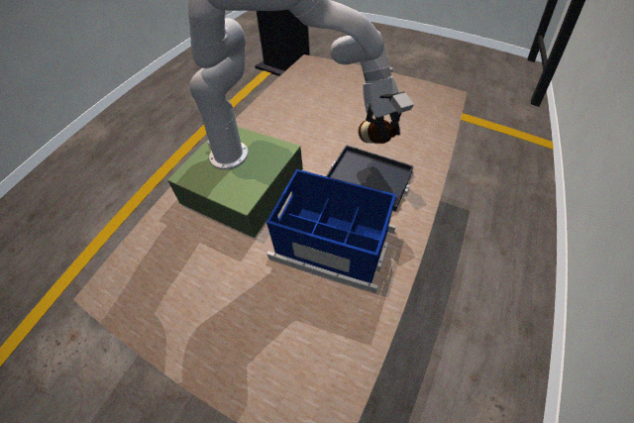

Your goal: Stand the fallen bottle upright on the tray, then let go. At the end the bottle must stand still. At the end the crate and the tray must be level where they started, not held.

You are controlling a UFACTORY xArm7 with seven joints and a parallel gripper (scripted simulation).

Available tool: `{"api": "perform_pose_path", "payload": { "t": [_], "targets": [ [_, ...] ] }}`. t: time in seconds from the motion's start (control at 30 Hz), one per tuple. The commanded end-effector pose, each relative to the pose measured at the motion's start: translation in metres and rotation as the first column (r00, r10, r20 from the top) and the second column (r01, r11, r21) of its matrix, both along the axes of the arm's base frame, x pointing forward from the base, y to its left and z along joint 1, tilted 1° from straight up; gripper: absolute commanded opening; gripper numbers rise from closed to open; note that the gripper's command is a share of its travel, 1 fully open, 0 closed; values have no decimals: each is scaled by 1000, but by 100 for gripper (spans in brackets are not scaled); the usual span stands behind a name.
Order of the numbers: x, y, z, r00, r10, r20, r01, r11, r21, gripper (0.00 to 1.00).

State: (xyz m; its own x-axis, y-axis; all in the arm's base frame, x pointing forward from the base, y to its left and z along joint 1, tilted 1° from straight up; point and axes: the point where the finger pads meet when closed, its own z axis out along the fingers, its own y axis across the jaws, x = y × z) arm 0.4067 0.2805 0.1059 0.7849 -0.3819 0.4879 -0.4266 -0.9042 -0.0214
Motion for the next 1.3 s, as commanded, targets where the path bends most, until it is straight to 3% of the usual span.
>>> {"api": "perform_pose_path", "payload": {
  "t": [0.0,0.8,1.27],
  "targets": [
    [1,1,2,1000,0,12,0,1000,0,0],
    [1,1,2,1000,0,18,0,1000,-4,0],
    [-1,0,1,997,-3,82,6,999,-42,0]
  ]
}}
